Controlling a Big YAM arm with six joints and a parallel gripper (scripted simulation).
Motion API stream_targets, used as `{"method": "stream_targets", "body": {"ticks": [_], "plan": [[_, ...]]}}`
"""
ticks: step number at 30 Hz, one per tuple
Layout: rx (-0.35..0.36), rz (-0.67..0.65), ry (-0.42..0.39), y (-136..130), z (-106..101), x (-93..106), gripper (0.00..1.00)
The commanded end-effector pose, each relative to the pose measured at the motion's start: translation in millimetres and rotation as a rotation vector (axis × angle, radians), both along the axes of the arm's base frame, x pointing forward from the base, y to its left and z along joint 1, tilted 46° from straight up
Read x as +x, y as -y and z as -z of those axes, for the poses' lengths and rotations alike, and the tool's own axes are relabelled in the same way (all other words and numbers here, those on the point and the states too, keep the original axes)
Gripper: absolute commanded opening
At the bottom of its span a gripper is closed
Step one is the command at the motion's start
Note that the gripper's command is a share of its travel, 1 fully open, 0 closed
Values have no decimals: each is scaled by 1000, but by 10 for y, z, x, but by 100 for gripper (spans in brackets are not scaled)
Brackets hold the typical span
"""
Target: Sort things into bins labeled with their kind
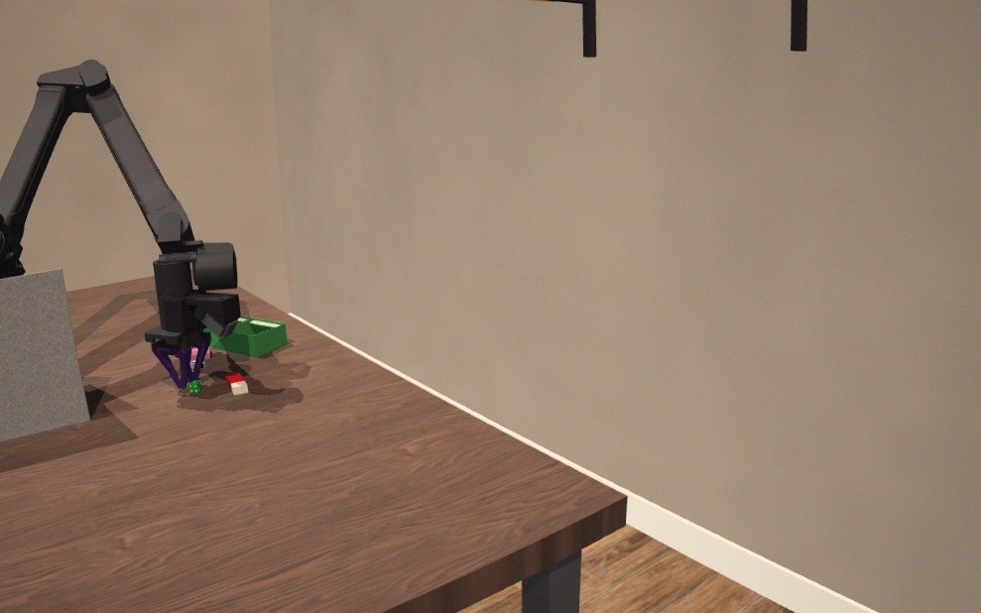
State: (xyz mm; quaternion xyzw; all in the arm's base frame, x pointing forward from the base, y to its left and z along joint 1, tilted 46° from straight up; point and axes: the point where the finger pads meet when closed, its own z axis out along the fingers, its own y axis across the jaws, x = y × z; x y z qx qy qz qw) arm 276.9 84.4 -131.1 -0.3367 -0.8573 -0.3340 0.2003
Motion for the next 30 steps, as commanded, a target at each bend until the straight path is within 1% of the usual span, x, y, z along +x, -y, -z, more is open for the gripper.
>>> {"method": "stream_targets", "body": {"ticks": [1, 2, 3, 5, 6, 7, 8, 13, 14, 30], "plan": [[-3, 2, 15, -45, -1, 69, 29], [-3, 2, 15, -45, -1, 69, 29], [-4, 2, 22, -49, 30, 135, 29], [-4, 13, 17, -26, 48, 123, 29], [-5, 11, 22, -8, 6, 115, 29], [-5, 11, 22, -9, 5, 115, 29], [-6, 17, 40, -12, -12, 191, 29], [-5, 10, 34, -39, -32, 155, 29], [-4, 11, 22, -14, 1, 114, 10], [-4, 11, 22, -24, -3, 110, 10]]}}
